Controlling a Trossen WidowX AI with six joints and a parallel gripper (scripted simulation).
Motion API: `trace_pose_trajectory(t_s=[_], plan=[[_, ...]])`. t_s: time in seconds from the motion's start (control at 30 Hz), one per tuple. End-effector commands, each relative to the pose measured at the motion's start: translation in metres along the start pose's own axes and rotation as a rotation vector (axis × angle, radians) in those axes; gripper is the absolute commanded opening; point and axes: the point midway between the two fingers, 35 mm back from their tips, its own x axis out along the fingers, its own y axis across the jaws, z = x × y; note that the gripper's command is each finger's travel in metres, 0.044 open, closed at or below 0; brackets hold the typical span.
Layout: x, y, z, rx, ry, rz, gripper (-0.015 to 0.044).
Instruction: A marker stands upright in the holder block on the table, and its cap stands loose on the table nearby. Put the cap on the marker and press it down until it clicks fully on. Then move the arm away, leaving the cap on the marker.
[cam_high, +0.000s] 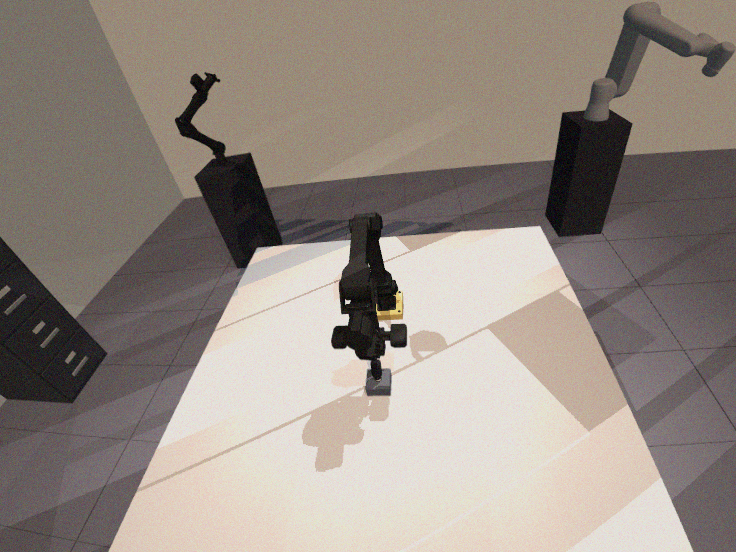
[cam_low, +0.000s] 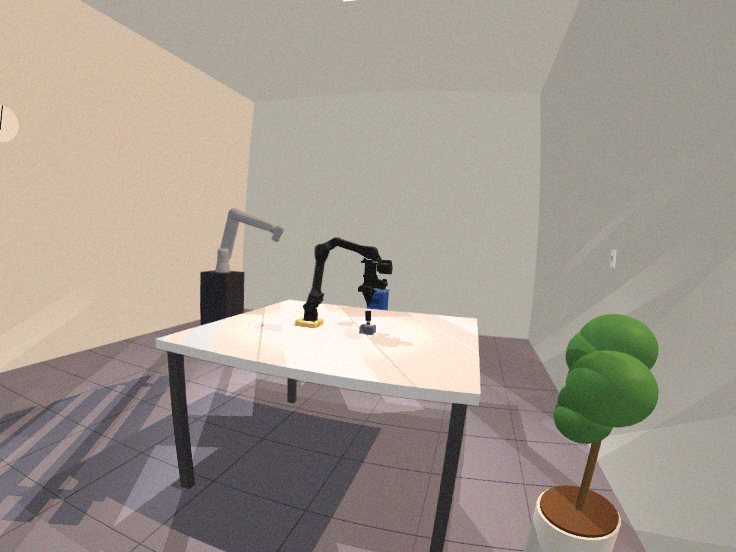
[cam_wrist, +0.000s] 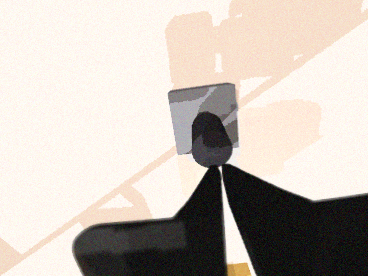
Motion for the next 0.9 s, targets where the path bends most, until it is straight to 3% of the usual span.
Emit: trace_pose_trajectory(t_s=[0.0, 0.87], plan=[[0.0, 0.0, 0.0, -0.009, -0.002, 0.001, 0.0], [0.03, 0.0, 0.0, -0.009, -0.002, 0.0, 0.0]])
